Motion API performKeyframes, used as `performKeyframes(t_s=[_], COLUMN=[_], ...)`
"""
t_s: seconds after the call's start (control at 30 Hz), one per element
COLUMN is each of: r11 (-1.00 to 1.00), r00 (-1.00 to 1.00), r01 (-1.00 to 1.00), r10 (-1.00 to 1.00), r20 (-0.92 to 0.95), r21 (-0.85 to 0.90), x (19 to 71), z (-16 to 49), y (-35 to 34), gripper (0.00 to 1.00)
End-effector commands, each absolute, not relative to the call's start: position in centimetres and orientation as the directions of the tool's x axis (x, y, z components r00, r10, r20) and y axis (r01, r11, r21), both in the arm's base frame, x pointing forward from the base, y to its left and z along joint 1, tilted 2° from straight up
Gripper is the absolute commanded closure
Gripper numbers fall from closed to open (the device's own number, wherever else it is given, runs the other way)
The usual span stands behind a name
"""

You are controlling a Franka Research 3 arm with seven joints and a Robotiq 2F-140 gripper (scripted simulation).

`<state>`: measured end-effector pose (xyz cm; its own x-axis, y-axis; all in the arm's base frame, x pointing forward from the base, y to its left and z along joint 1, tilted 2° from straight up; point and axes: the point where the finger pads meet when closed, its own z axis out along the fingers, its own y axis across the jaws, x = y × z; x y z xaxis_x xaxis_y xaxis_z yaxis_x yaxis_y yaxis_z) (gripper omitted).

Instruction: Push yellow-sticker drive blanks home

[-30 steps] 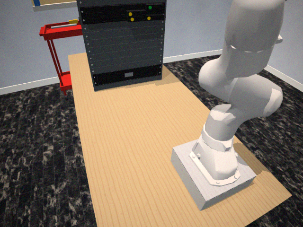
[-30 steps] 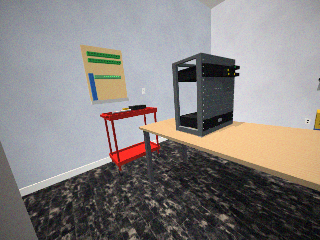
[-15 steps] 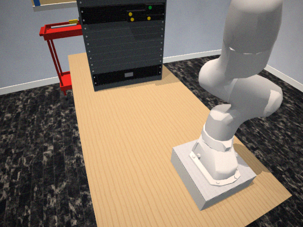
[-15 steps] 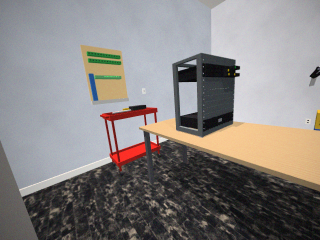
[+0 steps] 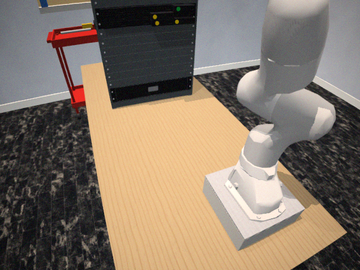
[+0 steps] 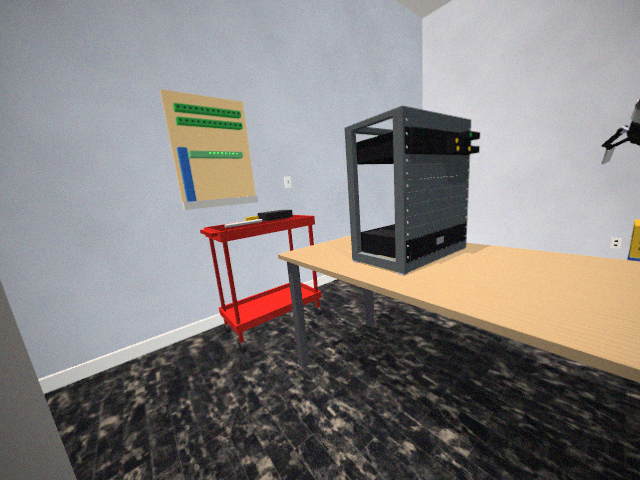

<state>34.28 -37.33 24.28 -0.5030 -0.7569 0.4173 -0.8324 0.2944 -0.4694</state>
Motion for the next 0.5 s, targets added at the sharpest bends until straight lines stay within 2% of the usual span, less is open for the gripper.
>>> performKeyframes(t_s=[0.0, 0.47], r11=[0.160, -0.162], r00=[-0.408, -0.166], r01=[-0.869, -0.909], r10=[-0.768, -0.705], r20=[0.495, 0.690], r21=[-0.468, -0.384], x=[36.0, 40.2], z=[25.8, 29.8], y=[-37.3, -35.9], gripper=[0.00, 0.00])
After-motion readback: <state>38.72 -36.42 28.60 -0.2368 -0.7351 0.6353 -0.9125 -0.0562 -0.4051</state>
